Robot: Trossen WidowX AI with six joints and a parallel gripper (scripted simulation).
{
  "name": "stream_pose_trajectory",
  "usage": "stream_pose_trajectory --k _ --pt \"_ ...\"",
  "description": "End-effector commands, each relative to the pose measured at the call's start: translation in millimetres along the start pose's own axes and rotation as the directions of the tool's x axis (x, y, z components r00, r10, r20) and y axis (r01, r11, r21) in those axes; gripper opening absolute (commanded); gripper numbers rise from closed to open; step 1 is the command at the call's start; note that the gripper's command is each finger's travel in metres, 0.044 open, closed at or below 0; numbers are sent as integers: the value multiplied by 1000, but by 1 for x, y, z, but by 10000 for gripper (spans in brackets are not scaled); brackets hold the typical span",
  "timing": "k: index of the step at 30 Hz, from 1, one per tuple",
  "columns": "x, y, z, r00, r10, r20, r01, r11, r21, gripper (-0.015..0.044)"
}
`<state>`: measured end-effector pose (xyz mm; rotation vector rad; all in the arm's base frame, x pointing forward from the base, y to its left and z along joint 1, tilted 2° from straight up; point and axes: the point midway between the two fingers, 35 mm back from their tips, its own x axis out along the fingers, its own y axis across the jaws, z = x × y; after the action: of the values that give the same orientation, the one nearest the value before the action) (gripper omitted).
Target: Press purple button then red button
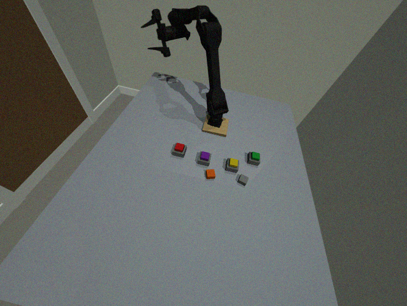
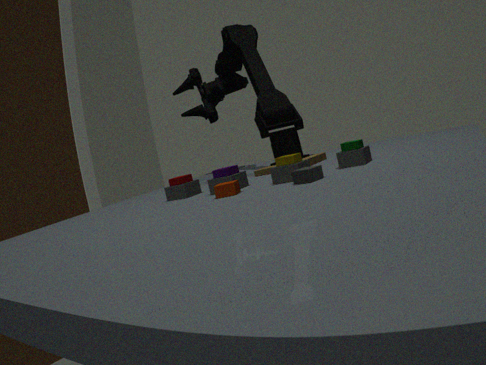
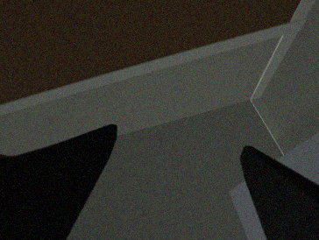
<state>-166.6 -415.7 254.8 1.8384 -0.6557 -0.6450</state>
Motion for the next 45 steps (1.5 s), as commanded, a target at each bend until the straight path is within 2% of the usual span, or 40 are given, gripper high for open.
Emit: stream_pose_trajectory --k 1,3,7,12,18,25,30,34,40,45 --pt "0 -1 0 1000 -7 4 7 1000 1 400" --pt "4 -11 -3 998 -60 36 59 998 9 400" --pt "69 -28 -45 977 -205 -60 201 977 -65 400" --pt "124 -49 -97 925 -347 -154 320 931 -173 400" --pt "175 -84 -176 812 -528 -250 429 830 -357 400" --pt "201 -131 -276 625 -720 -303 455 651 -608 400" --pt "197 -169 -348 466 -837 -286 384 483 -787 400" --pt "180 -198 -402 339 -911 -234 263 331 -906 400" --pt "136 -238 -466 185 -977 -101 -4 102 -995 400" --pt "90 -264 -502 112 -993 41 -270 -70 -960 400"
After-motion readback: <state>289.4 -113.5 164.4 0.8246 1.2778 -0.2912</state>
